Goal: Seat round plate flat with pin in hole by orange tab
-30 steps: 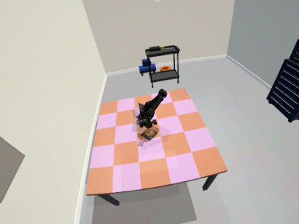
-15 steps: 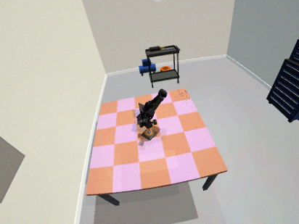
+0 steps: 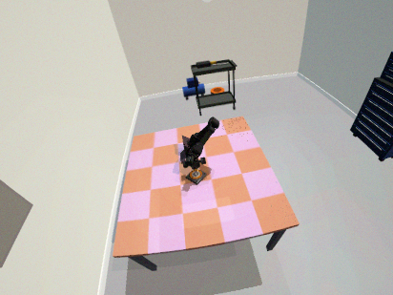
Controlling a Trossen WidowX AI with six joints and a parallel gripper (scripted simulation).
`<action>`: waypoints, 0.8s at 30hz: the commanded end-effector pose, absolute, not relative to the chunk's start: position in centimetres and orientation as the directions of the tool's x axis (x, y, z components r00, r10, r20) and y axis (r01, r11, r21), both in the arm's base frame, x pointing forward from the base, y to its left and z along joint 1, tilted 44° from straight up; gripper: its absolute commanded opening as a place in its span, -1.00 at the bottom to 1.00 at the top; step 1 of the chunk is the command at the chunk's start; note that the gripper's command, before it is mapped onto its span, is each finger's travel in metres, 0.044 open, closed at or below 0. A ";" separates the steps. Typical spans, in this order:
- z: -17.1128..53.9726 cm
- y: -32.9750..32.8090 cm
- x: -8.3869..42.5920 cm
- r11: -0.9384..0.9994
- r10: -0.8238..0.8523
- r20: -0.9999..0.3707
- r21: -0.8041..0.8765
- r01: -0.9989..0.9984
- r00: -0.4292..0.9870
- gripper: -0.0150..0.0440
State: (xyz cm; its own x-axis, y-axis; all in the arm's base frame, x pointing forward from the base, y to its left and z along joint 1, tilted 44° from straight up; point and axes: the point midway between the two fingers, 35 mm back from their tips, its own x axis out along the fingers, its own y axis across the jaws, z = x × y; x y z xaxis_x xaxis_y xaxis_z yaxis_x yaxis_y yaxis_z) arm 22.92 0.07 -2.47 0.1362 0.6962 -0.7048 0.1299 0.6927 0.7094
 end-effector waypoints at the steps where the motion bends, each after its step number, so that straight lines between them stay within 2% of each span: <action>1: -3.0 -0.3 22.6 0.710 0.681 -0.723 0.691 0.135 0.119 -0.49; 24: -3.9 -1.3 22.8 0.711 0.680 -0.724 0.690 0.135 0.119 -0.49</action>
